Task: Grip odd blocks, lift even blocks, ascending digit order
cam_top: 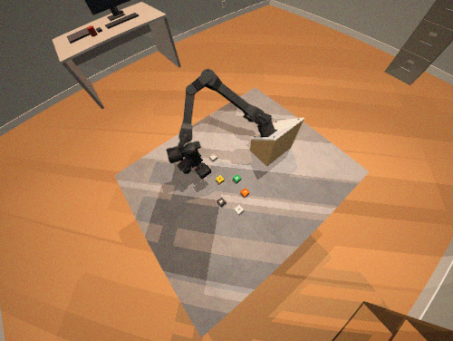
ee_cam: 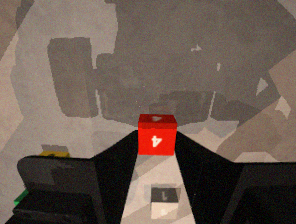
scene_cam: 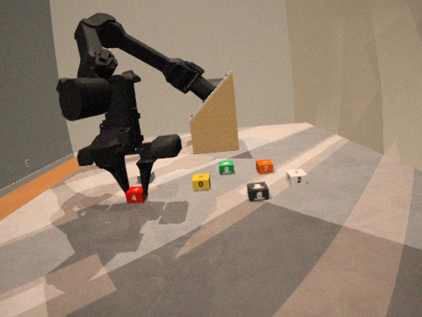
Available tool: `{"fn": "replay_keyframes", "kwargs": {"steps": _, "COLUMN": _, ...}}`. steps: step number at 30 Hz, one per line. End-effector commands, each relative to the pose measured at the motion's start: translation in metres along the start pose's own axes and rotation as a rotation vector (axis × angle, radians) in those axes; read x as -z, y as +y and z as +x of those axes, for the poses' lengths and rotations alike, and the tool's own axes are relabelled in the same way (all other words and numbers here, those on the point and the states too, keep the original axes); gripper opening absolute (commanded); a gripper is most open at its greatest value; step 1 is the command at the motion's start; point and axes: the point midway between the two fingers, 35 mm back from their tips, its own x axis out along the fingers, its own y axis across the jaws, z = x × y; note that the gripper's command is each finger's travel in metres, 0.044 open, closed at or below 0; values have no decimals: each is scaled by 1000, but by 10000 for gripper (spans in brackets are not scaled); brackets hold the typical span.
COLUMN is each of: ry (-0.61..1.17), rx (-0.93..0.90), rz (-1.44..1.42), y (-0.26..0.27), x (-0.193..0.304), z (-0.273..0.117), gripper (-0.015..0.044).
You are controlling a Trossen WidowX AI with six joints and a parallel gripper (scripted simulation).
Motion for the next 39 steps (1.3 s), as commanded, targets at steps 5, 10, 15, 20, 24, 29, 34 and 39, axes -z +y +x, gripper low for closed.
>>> {"fn": "replay_keyframes", "kwargs": {"steps": 5, "ry": 1, "rx": -3, "rz": -8, "y": 1, "x": 0, "z": 5, "gripper": 120}}
{"fn": "replay_keyframes", "kwargs": {"steps": 10, "ry": 1, "rx": -3, "rz": -8, "y": 1, "x": 0, "z": 5, "gripper": 120}}
{"fn": "replay_keyframes", "kwargs": {"steps": 15, "ry": 1, "rx": -3, "rz": -8, "y": 1, "x": 0, "z": 5, "gripper": 251}}
{"fn": "replay_keyframes", "kwargs": {"steps": 20, "ry": 1, "rx": -3, "rz": -8, "y": 1, "x": 0, "z": 5, "gripper": 383}}
{"fn": "replay_keyframes", "kwargs": {"steps": 24, "ry": 1, "rx": -3, "rz": -8, "y": 1, "x": 0, "z": 2, "gripper": 400}}
{"fn": "replay_keyframes", "kwargs": {"steps": 29, "ry": 0, "rx": -4, "rz": -8, "y": 1, "x": 0, "z": -32, "gripper": 400}}
{"fn": "replay_keyframes", "kwargs": {"steps": 34, "ry": -1, "rx": -10, "rz": -5, "y": 2, "x": -3, "z": -61, "gripper": 321}}
{"fn": "replay_keyframes", "kwargs": {"steps": 39, "ry": 0, "rx": -8, "rz": -8, "y": 1, "x": 0, "z": -112, "gripper": 190}}
